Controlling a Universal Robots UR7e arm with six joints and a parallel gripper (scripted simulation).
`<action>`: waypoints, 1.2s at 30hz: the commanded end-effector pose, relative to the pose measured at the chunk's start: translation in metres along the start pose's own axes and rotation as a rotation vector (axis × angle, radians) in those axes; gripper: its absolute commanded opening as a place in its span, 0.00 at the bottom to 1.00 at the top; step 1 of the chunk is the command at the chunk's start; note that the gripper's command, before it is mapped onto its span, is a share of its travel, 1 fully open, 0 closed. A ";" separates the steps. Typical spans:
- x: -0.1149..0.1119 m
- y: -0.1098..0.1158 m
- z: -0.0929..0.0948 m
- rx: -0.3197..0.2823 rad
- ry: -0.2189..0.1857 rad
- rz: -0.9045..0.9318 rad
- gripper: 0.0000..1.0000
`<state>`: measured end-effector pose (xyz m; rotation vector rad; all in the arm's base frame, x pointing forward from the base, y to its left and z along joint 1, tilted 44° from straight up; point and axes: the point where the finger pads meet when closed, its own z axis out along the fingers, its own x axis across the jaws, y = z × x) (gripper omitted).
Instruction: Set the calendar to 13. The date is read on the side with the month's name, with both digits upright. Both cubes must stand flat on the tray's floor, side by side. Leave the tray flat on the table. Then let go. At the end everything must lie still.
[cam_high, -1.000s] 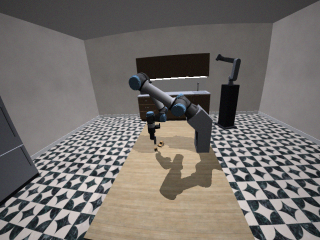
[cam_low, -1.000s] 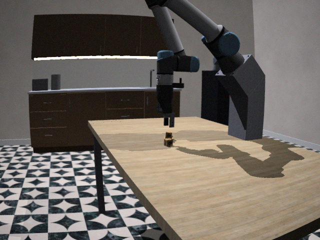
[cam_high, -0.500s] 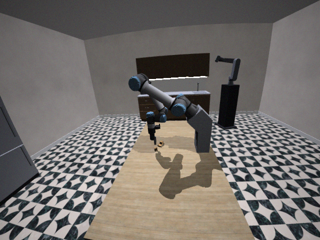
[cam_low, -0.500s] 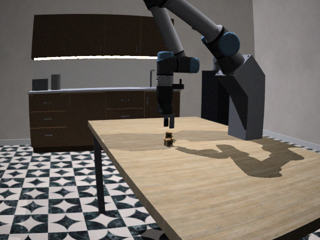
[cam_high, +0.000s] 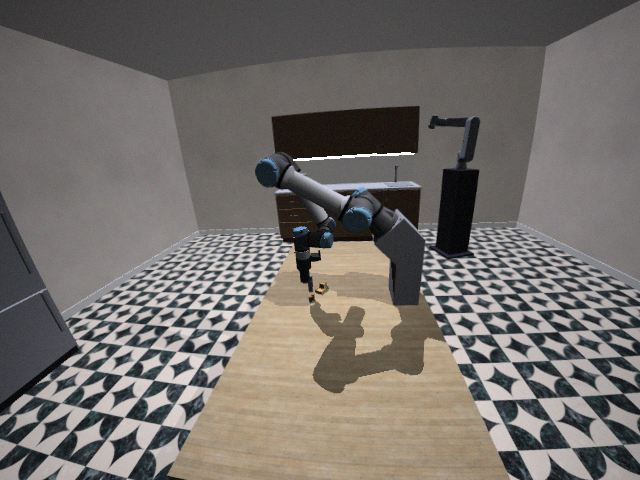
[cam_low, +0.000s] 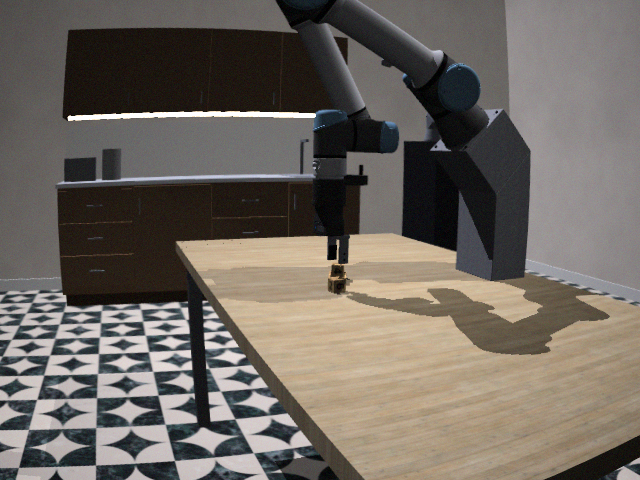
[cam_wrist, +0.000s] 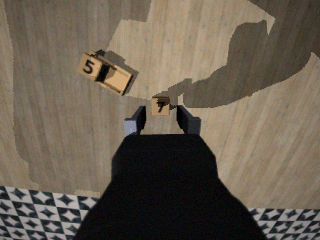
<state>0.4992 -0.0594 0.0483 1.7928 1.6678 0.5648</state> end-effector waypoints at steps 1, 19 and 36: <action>0.000 0.000 0.009 -0.001 0.000 0.000 0.90; 0.000 0.000 0.028 -0.001 0.000 0.000 0.90; 0.000 0.000 0.031 -0.001 0.000 0.000 0.90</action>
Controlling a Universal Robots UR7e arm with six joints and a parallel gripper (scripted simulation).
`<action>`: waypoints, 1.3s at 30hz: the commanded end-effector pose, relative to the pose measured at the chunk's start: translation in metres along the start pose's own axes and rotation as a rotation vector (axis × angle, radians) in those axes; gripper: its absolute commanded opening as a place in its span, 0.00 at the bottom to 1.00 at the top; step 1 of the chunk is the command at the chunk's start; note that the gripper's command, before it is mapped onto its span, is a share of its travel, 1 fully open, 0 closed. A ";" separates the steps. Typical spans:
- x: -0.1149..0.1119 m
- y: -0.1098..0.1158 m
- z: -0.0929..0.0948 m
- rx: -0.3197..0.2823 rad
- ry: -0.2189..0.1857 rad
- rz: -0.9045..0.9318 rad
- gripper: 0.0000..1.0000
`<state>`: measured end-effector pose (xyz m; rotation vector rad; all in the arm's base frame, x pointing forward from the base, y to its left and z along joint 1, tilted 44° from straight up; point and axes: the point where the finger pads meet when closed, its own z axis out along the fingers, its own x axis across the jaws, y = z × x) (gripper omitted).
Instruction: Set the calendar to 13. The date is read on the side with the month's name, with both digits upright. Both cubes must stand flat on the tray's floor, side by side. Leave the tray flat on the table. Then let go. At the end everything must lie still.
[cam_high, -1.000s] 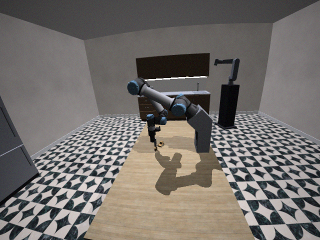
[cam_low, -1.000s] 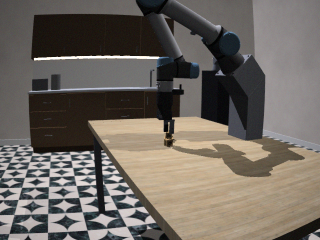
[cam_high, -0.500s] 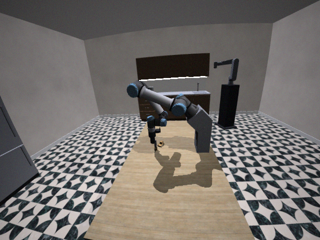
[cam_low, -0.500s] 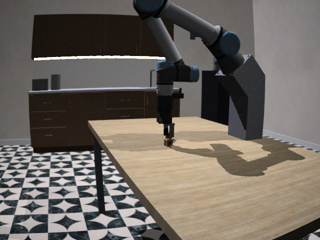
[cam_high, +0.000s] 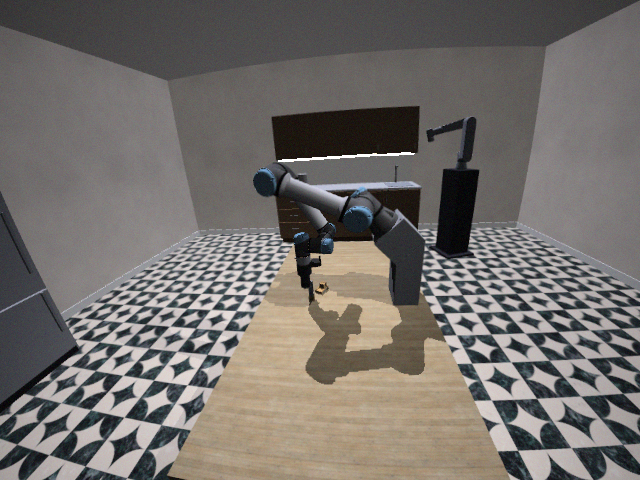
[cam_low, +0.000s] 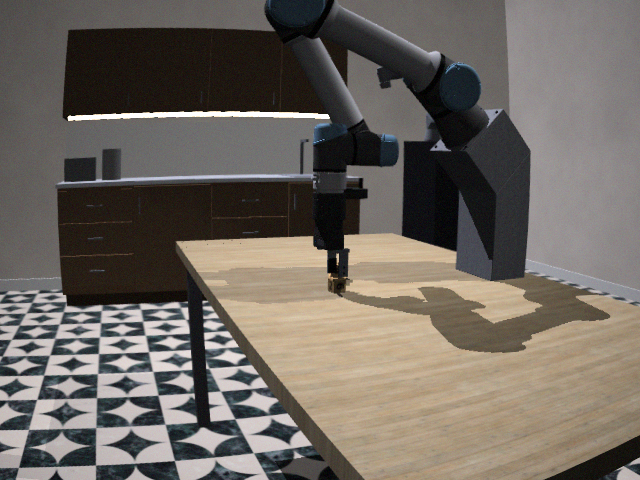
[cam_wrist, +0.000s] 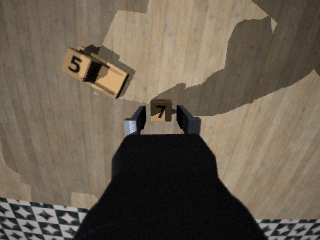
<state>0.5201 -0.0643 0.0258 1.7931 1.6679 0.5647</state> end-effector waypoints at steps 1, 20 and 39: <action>0.000 0.000 0.000 -0.001 0.000 0.000 0.90; 0.000 0.000 0.000 -0.001 0.000 0.000 0.90; 0.000 0.000 -0.012 -0.001 0.000 0.000 0.90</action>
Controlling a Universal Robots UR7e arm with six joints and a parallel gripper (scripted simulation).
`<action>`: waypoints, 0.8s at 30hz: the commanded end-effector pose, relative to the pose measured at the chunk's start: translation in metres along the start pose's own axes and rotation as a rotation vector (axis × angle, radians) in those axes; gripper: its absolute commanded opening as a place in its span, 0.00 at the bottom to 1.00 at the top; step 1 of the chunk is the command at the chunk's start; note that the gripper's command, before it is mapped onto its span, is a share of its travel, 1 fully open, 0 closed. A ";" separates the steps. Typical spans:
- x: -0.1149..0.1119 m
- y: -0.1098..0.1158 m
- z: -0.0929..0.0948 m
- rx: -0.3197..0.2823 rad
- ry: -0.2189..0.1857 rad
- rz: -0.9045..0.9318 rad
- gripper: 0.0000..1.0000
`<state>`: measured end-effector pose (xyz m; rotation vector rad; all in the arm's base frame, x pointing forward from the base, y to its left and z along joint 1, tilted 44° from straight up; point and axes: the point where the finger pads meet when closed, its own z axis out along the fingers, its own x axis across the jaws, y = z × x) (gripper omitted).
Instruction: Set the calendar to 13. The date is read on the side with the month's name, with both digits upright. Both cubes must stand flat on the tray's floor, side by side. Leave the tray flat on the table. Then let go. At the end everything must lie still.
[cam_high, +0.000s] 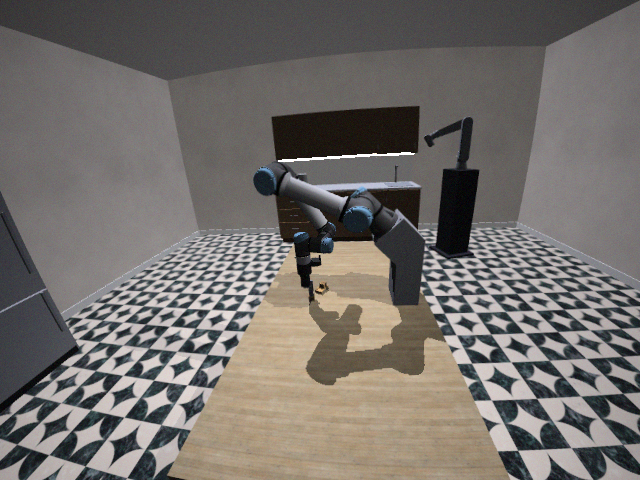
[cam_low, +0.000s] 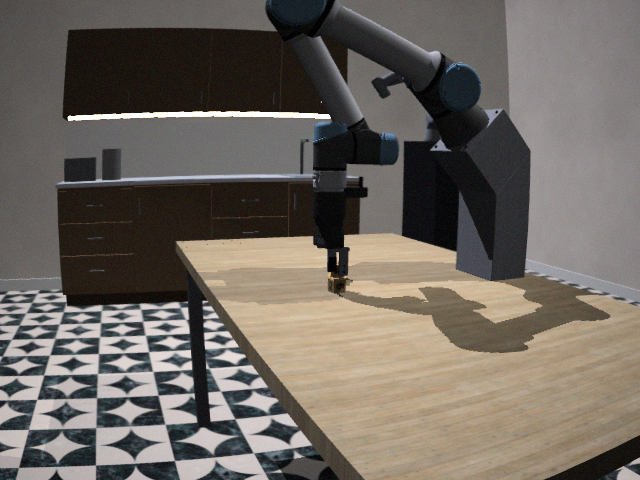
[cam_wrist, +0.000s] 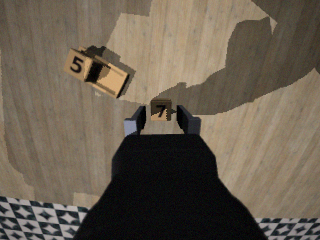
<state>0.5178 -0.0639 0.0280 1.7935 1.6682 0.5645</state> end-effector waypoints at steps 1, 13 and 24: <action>0.000 0.001 -0.009 -0.002 0.000 0.000 0.90; 0.000 0.000 -0.036 -0.002 0.000 0.000 0.90; 0.000 0.000 -0.037 -0.003 0.000 0.000 0.90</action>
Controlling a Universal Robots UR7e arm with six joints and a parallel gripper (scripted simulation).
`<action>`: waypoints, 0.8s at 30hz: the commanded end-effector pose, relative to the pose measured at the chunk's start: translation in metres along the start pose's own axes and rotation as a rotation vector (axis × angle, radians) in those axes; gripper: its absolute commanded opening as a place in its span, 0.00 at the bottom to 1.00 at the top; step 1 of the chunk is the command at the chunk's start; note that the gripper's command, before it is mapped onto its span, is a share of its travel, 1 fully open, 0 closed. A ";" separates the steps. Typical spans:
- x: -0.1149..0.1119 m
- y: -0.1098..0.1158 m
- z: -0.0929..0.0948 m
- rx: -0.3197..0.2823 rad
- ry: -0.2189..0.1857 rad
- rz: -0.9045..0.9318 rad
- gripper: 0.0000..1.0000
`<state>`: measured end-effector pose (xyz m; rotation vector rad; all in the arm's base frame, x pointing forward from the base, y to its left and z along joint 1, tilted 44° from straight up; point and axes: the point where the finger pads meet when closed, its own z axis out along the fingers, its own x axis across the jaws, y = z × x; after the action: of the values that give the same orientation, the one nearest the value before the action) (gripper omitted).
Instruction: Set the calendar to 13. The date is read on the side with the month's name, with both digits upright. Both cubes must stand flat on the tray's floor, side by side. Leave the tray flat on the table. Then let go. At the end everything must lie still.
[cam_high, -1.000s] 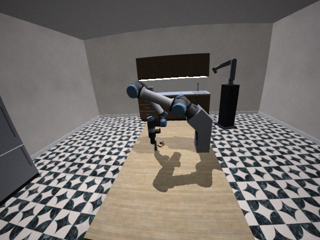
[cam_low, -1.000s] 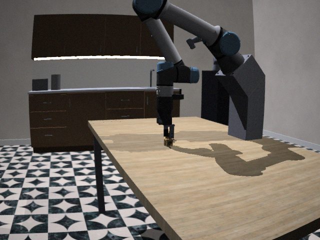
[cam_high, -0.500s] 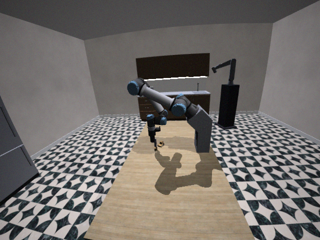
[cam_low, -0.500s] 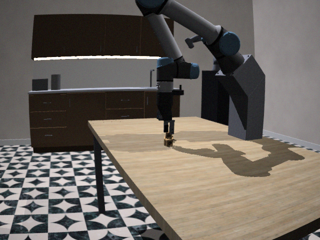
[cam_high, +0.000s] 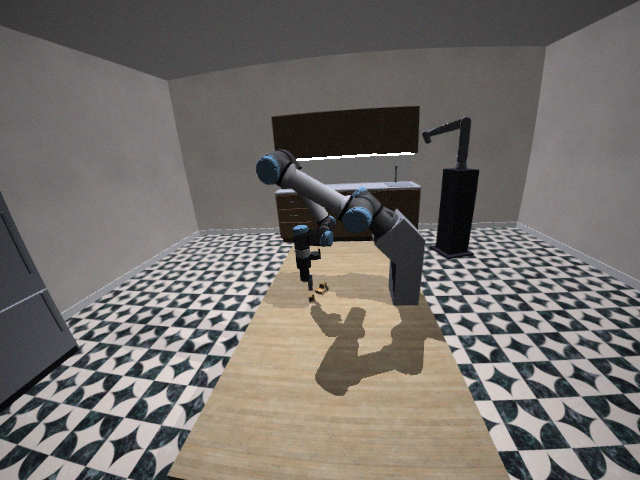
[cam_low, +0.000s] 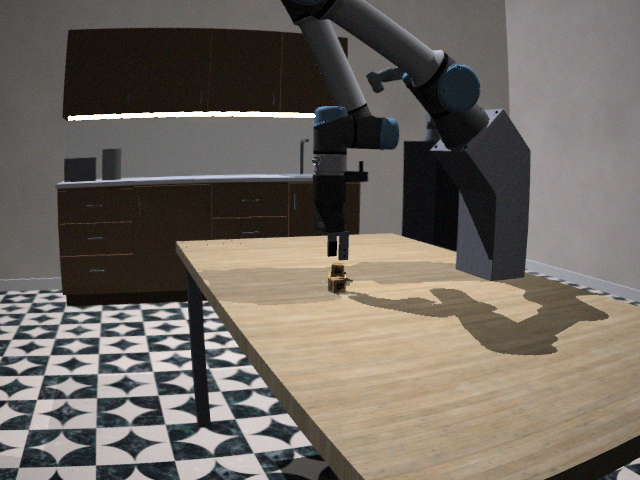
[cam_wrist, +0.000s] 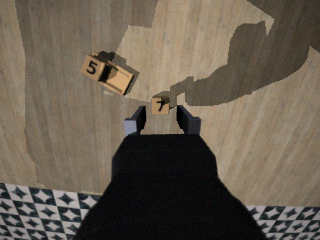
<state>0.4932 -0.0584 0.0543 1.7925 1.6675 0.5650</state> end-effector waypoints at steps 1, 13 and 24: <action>0.000 0.000 0.000 -0.003 0.000 0.000 0.90; -0.001 0.000 0.003 -0.041 0.001 0.003 0.90; -0.002 -0.001 0.006 -0.128 0.002 0.007 0.90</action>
<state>0.4965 -0.0607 0.0499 1.7349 1.6136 0.6332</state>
